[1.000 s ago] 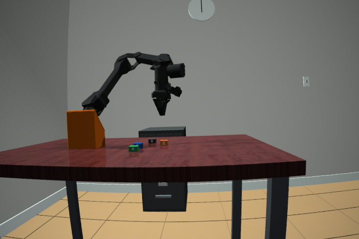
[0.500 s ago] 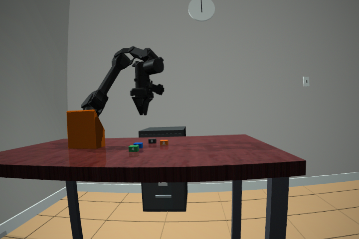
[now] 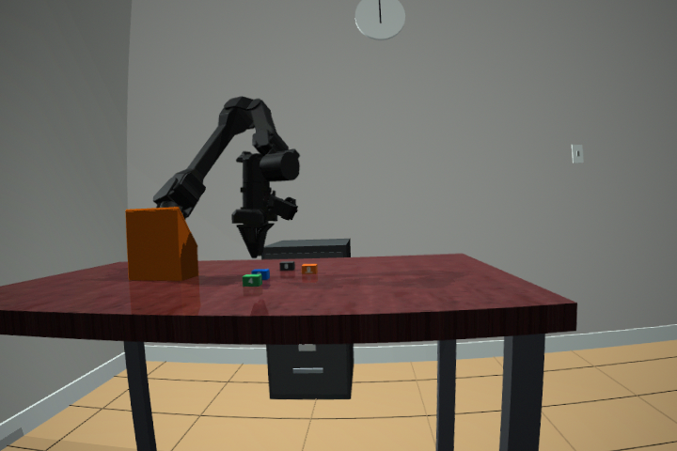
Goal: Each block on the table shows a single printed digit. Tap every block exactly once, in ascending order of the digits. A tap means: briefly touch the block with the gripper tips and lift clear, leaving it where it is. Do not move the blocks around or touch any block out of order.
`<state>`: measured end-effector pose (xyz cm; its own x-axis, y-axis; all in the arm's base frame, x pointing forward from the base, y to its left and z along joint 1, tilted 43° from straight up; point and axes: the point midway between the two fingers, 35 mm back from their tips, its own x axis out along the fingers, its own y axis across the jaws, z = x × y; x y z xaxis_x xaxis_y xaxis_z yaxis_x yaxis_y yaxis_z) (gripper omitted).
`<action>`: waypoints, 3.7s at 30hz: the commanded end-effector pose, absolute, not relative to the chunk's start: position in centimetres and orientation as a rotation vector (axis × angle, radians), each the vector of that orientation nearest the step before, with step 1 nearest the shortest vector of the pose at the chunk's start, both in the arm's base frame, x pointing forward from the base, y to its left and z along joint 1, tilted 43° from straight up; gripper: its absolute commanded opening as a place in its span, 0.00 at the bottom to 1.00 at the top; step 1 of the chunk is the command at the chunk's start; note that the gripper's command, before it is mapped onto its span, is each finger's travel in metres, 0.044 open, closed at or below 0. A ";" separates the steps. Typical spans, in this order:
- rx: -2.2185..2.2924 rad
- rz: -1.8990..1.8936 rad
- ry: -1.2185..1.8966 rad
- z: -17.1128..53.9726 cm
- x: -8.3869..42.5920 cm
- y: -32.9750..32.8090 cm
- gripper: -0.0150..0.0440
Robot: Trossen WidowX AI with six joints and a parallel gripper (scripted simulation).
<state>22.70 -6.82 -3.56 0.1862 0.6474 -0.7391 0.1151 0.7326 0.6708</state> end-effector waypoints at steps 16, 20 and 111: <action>0.700 0.406 1.336 -4.2 23.0 -6.4 0.29; 0.700 0.406 1.336 -4.7 23.2 -6.0 0.29; 0.693 0.401 1.336 -10.1 22.4 -13.8 0.29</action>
